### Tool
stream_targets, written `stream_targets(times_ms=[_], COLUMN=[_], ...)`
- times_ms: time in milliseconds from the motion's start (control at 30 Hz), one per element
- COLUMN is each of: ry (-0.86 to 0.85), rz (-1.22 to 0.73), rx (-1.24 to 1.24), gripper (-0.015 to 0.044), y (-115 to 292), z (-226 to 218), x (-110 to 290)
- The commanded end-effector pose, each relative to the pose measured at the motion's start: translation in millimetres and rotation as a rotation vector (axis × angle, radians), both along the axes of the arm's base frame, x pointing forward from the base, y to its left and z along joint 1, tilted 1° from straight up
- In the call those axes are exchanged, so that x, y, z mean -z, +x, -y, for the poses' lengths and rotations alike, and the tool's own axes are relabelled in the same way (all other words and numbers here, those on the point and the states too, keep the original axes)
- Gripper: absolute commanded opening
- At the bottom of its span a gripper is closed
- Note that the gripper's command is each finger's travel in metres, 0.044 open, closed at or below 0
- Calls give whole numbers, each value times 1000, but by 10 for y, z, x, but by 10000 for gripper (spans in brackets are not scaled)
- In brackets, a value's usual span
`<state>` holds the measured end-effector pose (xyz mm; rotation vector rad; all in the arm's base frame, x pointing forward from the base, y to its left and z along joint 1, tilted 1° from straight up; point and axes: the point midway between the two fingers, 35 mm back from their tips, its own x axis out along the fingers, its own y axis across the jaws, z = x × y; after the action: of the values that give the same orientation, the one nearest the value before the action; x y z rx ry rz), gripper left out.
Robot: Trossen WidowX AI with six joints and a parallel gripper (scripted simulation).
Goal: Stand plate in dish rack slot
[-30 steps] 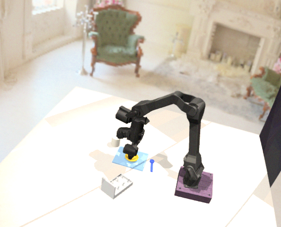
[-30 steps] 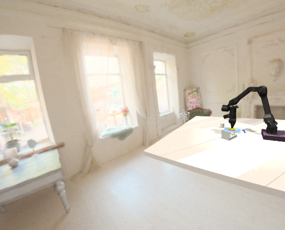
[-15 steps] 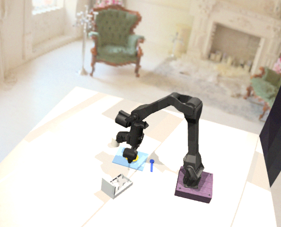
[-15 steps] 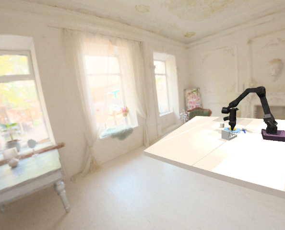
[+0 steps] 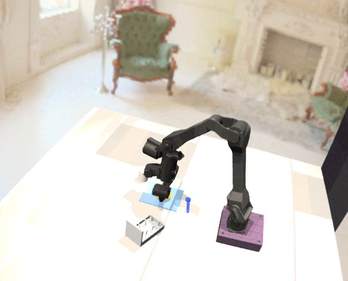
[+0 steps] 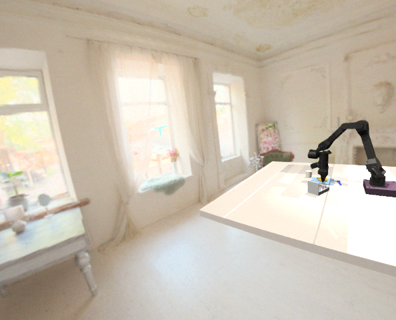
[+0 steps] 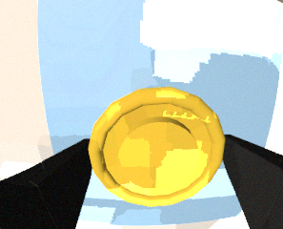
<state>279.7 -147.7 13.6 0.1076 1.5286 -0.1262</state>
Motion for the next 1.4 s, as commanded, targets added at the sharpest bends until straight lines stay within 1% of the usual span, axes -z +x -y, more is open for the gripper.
stream_targets(times_ms=[0, 167, 267, 500, 533, 867, 1367], ry=[5, 5, 5, 5, 5, 4, 4], rz=[3, 3, 4, 4, 5, 5, 5], rx=[0, 0, 0, 0, 0, 0, 0], gripper=[314, 281, 202, 19, 0, 0, 0], y=[4, 4, 12, 73, 79, 106, 104], z=[-8, -8, -3, 35, 39, 62, 73], x=[6, 6, -23, -337, -384, -850, -1438])
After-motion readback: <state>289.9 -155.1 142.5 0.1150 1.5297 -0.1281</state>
